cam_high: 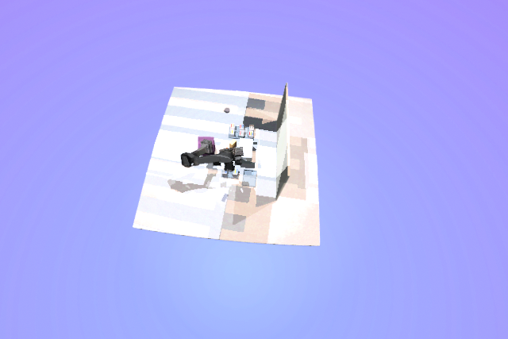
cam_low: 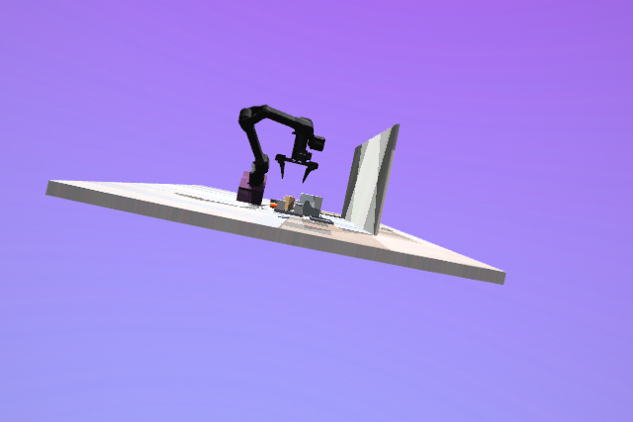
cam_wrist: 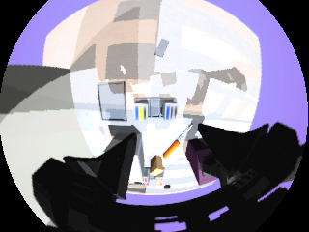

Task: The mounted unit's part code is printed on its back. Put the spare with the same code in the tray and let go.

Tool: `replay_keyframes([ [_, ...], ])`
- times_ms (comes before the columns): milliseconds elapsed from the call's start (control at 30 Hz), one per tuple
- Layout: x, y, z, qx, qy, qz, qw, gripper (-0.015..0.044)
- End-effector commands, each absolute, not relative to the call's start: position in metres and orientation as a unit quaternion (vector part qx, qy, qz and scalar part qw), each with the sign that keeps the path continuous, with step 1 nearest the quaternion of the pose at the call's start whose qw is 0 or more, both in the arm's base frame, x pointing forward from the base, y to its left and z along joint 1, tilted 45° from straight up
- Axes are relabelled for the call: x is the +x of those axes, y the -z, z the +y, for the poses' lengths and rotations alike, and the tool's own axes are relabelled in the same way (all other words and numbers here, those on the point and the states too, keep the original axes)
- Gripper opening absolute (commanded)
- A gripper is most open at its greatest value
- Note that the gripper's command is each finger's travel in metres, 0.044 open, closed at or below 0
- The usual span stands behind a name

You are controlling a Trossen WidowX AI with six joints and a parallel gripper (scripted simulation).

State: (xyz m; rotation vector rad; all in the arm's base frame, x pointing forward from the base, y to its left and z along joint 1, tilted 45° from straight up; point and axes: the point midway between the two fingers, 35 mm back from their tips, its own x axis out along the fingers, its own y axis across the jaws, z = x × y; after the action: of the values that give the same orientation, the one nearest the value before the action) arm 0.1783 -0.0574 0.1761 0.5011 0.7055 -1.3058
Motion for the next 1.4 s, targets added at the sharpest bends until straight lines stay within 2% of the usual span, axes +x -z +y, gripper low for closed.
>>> replay_keyframes([
  [0, 0.156, -0.174, -0.068, 0.275, 0.611, 0.271, 0.690, 0.0440],
  [200, 0.156, -0.174, -0.068, 0.275, 0.611, 0.271, 0.690, 0.0440],
  [367, 0.157, -0.154, -0.081, 0.276, 0.611, 0.272, 0.690, 0.0309],
  [400, 0.157, -0.149, -0.085, 0.276, 0.611, 0.271, 0.690, 0.0300],
  [1367, 0.164, -0.117, -0.109, 0.280, 0.611, 0.275, 0.688, 0.0300],
])
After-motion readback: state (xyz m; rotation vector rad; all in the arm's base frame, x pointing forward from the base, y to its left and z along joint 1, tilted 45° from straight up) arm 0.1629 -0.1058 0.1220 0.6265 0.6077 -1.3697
